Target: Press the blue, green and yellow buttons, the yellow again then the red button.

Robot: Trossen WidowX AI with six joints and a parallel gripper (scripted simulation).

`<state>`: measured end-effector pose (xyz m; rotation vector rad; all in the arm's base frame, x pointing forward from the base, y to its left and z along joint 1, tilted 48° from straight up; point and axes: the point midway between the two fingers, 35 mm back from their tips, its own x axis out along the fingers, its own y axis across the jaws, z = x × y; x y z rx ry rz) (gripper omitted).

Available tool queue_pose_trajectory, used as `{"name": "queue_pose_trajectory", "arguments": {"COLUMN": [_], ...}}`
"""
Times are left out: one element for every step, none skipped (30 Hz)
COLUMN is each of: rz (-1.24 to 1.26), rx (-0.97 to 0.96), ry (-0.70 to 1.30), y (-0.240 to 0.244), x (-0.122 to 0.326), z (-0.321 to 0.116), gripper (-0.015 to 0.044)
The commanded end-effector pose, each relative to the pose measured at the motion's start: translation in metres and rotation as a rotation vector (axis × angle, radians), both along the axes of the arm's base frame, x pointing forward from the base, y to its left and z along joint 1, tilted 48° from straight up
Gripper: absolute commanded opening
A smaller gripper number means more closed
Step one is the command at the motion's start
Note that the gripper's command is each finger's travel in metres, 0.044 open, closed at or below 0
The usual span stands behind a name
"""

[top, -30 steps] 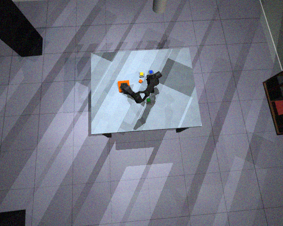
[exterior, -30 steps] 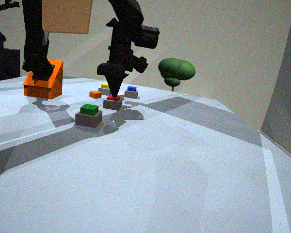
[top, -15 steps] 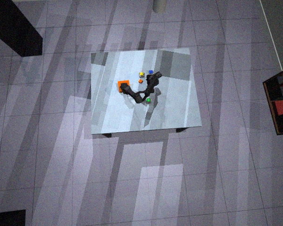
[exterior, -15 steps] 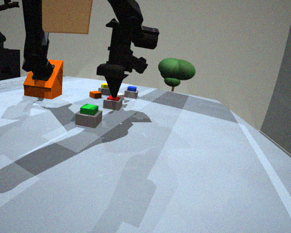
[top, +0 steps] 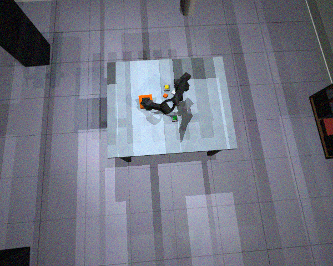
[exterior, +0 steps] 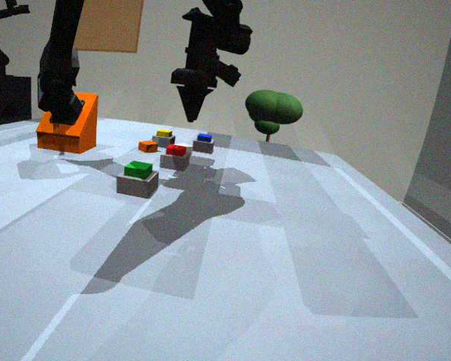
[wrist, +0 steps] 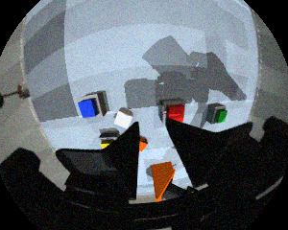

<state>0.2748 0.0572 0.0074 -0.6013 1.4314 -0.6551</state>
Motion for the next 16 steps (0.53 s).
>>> {"name": "queue_pose_trajectory", "arguments": {"rz": [0.009, 0.008, 0.008, 0.007, 0.005, 0.004, 0.002, 0.001, 0.001, 0.001, 0.001, 0.001, 0.001, 0.001, 0.001, 0.001], "rx": [0.015, 0.016, 0.015, 0.013, 0.010, 0.006, 0.002, 0.000, -0.001, -0.001, -0.001, -0.001, -0.001, -0.001, -0.001, -0.001], "ry": [0.001, 0.002, 0.002, 0.001, 0.001, 0.000, -0.001, -0.002, -0.002, -0.002, -0.002, -0.002, -0.002, -0.002, -0.002, -0.002], "y": [0.054, 0.068, 0.082, 0.095, 0.108, 0.121, 0.131, 0.137, 0.139, 0.139, 0.139, 0.139, 0.139, 0.139, 0.139, 0.139], "x": [0.002, 0.000, -0.002, -0.006, -0.010, -0.016, -0.021, -0.024, -0.025, -0.025, -0.025, -0.025, -0.025, -0.025, -0.025, -0.025], "z": [-0.026, -0.035, -0.043, -0.053, -0.062, -0.071, -0.079, -0.084, -0.086, -0.086, -0.086, -0.086, -0.086, -0.086, -0.086, -0.086], "gripper": [0.0256, 0.0283, 0.0309, 0.0335, 0.0361, 0.0387, 0.0400, 0.0400, 0.0400, 0.0400, 0.0400, 0.0400, 0.0400, 0.0400, 0.0400, 0.0400]}}
